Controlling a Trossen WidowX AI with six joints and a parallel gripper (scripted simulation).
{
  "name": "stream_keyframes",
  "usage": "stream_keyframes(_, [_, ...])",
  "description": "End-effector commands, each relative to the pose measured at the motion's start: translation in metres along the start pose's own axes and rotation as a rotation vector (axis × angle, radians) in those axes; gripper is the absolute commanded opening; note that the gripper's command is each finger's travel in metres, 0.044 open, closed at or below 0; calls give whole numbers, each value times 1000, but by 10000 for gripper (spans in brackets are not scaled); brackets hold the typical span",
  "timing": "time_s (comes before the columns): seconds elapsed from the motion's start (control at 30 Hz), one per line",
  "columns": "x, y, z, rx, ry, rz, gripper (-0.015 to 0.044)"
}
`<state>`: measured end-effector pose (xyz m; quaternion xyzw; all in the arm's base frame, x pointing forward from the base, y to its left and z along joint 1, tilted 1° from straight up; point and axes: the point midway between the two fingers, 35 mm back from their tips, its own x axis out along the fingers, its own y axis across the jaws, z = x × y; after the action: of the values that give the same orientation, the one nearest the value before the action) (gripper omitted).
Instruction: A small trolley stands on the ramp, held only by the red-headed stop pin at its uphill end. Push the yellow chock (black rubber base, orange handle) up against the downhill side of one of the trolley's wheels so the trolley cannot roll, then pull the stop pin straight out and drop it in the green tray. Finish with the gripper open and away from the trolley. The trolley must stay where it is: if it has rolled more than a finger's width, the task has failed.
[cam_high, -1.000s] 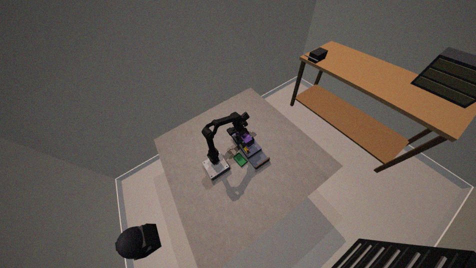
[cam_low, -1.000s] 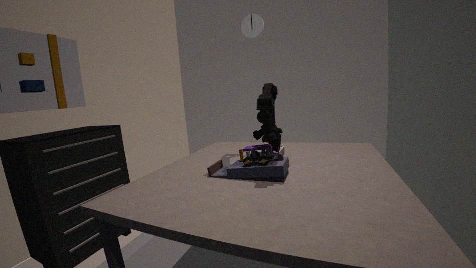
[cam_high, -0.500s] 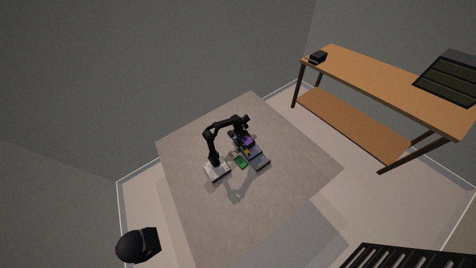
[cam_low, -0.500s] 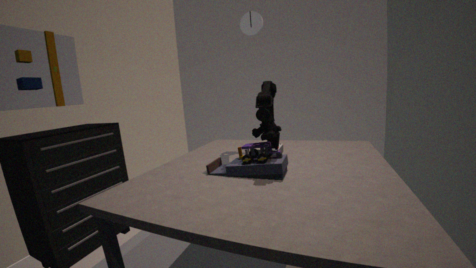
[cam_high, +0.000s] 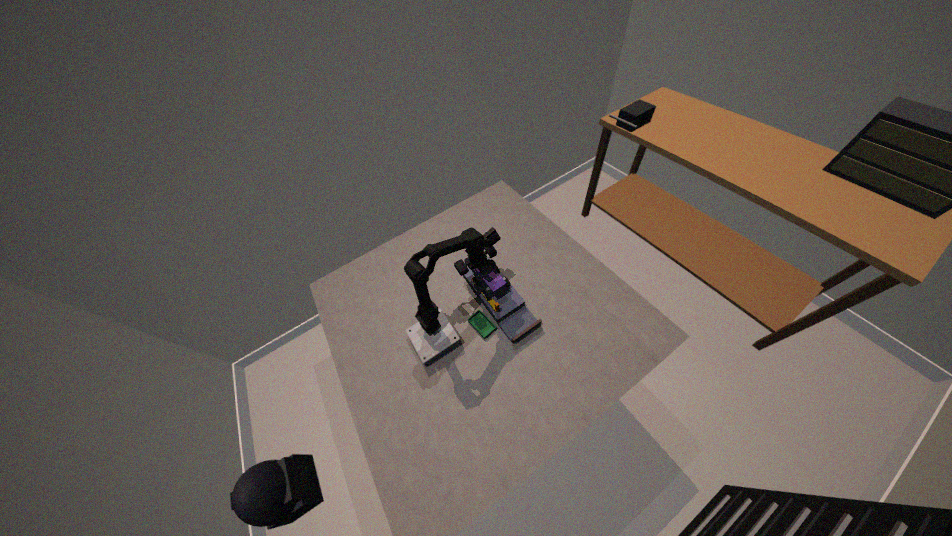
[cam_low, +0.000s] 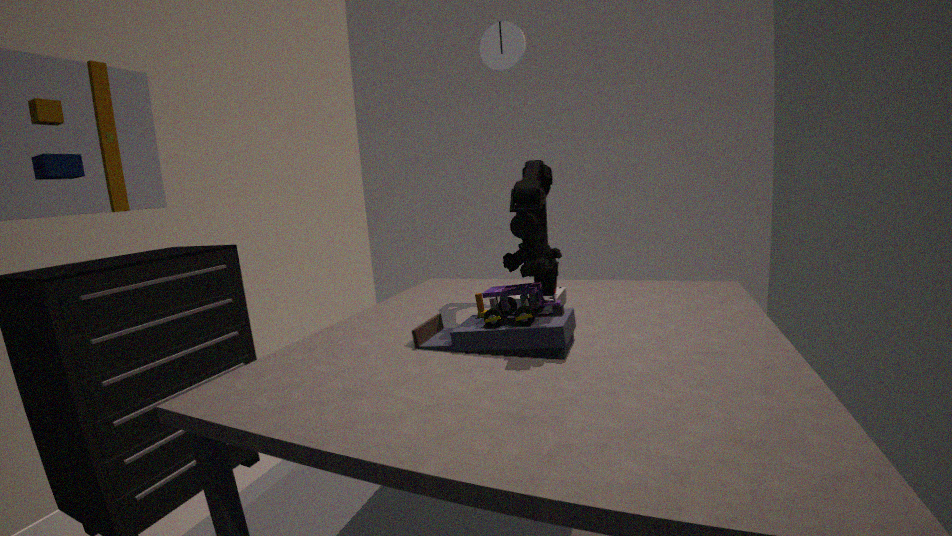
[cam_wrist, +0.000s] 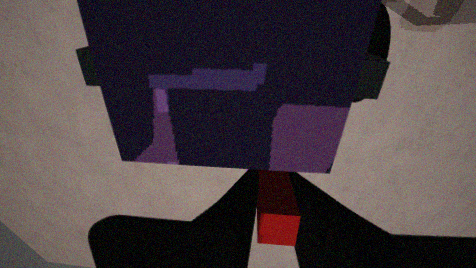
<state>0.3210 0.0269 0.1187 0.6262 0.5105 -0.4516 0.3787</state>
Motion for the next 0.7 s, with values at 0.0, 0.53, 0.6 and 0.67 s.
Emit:
stream_keyframes(0.0, [-5,0,-1,-4,3,3,0])
stream_keyframes(0.53, [-18,-1,-2,-4,3,3,0])
stream_keyframes(0.6, [-19,-1,-2,-4,3,3,0])
stream_keyframes(0.67, [-21,0,-2,-4,3,3,0])
